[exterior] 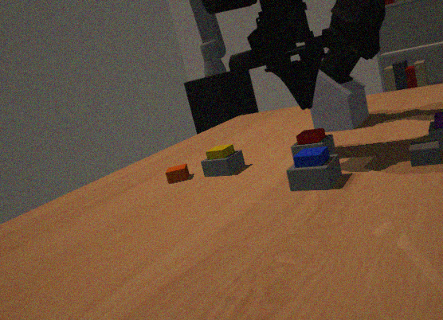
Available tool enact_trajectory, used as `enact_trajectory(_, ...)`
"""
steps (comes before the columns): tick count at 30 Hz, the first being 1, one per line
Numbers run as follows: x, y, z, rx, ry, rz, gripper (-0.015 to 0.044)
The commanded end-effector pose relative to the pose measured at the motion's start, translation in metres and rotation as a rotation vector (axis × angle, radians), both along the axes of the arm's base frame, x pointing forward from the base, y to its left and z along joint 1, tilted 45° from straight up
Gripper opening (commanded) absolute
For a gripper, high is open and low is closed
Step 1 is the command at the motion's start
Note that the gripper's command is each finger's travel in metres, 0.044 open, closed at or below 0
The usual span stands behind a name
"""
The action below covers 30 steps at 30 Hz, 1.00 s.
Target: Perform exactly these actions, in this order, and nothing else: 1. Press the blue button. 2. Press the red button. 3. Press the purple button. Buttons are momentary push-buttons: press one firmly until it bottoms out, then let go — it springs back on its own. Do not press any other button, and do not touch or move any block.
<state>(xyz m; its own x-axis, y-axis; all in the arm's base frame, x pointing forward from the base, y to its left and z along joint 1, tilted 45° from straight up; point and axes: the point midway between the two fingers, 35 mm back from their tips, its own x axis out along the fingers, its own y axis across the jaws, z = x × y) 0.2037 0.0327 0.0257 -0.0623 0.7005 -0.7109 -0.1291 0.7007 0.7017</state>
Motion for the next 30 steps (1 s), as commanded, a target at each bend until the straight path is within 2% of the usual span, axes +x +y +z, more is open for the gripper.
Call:
enact_trajectory(1,0.005,-0.031,0.029,-0.012,-0.018,-0.005,0.002)
enact_trajectory(8,0.007,-0.031,0.044,-0.018,-0.017,-0.006,0.002)
enact_trajectory(14,0.007,0.033,0.106,-0.044,-0.021,-0.014,0.002)
enact_trajectory(20,-0.028,0.09,0.164,-0.003,-0.019,-0.006,0.002)
enact_trajectory(26,-0.029,0.093,0.164,-0.002,-0.018,-0.005,0.002)
enact_trajectory(30,-0.03,0.121,0.135,-0.004,-0.02,-0.004,0.002)
